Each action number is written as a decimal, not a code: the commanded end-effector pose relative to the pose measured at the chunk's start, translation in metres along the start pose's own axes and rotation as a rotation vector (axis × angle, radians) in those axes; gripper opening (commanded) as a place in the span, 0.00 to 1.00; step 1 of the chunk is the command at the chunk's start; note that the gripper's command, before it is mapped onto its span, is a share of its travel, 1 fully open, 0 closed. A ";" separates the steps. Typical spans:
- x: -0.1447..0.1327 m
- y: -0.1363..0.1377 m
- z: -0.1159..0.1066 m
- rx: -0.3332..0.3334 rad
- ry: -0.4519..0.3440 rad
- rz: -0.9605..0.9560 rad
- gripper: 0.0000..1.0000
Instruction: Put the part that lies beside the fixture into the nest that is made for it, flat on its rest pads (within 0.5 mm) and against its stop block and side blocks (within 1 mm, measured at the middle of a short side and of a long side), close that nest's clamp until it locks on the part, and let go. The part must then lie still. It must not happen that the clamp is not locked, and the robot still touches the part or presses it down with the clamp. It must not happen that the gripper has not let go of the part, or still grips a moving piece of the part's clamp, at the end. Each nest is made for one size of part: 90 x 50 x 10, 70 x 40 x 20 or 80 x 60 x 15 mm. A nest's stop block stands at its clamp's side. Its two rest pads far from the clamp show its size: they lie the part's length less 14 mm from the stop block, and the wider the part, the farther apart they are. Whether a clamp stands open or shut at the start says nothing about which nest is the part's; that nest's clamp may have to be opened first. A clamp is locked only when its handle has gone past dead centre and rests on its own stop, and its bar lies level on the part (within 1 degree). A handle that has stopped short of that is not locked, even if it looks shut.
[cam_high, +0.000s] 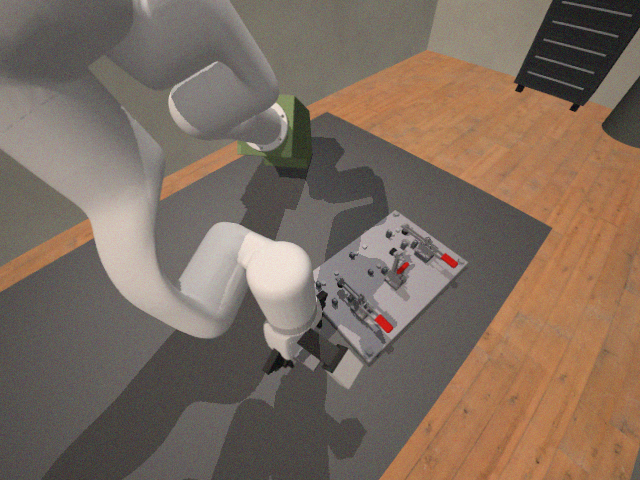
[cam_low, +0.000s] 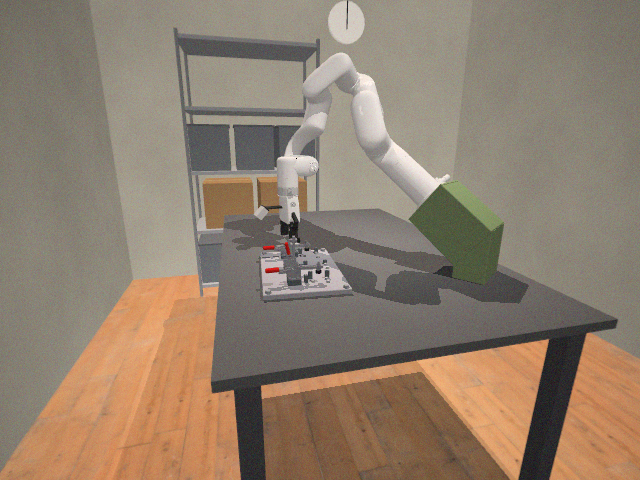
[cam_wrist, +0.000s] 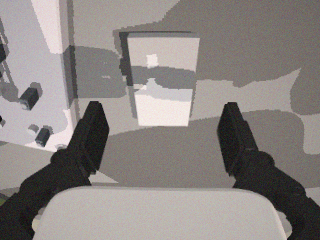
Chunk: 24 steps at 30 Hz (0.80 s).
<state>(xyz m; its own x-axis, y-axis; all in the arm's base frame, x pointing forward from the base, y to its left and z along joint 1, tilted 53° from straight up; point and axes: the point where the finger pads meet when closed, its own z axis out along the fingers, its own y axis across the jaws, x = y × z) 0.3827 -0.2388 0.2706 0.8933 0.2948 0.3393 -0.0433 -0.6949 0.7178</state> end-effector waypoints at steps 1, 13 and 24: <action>0.001 0.001 0.000 -0.001 0.002 0.000 1.00; 0.001 0.001 0.014 -0.001 0.002 0.000 1.00; 0.001 0.001 0.027 -0.001 0.002 0.000 1.00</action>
<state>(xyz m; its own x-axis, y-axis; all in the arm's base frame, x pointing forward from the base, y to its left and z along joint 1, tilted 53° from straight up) 0.3925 -0.2532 0.2570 0.8937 0.2943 0.3386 -0.0424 -0.6960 0.7168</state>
